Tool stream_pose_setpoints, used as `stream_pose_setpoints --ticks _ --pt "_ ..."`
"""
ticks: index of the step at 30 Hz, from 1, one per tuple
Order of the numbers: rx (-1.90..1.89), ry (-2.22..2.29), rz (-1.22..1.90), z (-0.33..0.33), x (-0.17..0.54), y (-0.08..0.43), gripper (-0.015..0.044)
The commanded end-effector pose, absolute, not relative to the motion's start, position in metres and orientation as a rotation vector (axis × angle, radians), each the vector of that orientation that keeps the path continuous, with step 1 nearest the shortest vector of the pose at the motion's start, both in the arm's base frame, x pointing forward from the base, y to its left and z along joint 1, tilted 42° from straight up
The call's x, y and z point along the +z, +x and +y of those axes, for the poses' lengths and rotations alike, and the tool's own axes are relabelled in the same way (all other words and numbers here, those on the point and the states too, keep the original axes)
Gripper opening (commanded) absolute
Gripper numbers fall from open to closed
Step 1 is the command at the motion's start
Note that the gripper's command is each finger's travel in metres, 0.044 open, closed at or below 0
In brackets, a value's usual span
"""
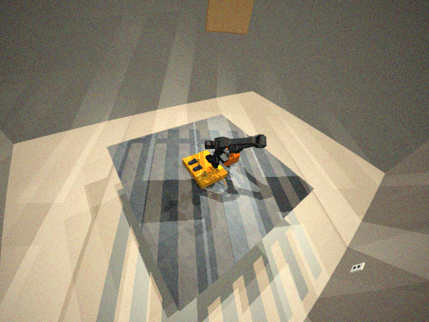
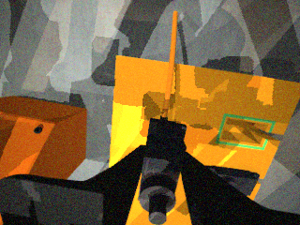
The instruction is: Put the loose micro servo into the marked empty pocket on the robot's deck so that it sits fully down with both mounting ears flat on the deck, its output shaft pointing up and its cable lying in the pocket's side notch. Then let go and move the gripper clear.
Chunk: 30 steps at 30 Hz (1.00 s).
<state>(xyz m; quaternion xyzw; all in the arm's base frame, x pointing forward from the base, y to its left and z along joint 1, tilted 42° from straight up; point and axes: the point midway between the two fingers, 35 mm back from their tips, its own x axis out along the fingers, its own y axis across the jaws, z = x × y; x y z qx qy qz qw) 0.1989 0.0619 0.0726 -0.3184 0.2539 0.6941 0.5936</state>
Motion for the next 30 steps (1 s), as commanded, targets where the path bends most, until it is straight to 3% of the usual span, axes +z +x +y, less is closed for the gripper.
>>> stream_pose_setpoints --ticks 1,13,30 --pt "1.606 -0.74 0.588 0.0625 0.0724 0.2183 0.0" --pt "1.592 -0.714 0.614 0.0679 0.0769 0.2206 0.0" --pt "1.326 -0.293 1.005 0.0678 0.0769 0.2206 0.0"
